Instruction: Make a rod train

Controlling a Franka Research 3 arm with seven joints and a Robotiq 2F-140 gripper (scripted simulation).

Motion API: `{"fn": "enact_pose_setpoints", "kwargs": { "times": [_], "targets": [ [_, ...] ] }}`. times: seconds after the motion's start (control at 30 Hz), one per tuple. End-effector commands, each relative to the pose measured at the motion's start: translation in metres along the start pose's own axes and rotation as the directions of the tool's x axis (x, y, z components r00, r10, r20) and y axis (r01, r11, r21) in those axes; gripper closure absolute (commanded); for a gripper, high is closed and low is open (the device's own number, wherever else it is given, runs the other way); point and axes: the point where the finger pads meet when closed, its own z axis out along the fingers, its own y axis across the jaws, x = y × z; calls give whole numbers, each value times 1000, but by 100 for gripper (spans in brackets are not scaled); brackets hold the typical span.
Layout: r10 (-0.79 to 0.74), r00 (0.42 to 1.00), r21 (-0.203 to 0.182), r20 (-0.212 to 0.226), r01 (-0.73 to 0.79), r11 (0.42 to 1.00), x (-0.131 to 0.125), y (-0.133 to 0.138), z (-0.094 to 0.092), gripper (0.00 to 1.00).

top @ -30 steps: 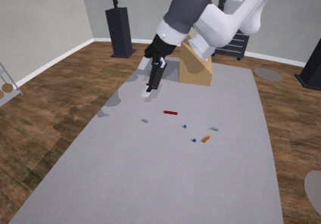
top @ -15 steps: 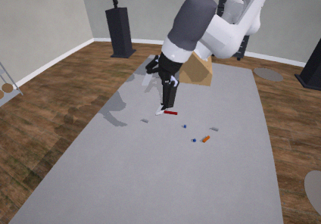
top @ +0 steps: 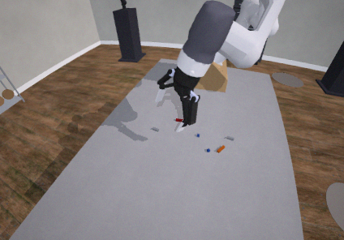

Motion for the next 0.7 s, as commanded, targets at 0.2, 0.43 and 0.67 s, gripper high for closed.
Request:
{"fn": "enact_pose_setpoints", "kwargs": {
  "times": [0.2,0.43,0.67],
  "targets": [
    [-142,989,-54,-33,140,989,10,41,10,0],
    [-146,989,-56,-33,144,988,10,42,10,0],
    [-146,989,-56,-33,144,988,10,42,10,0]
  ]
}}
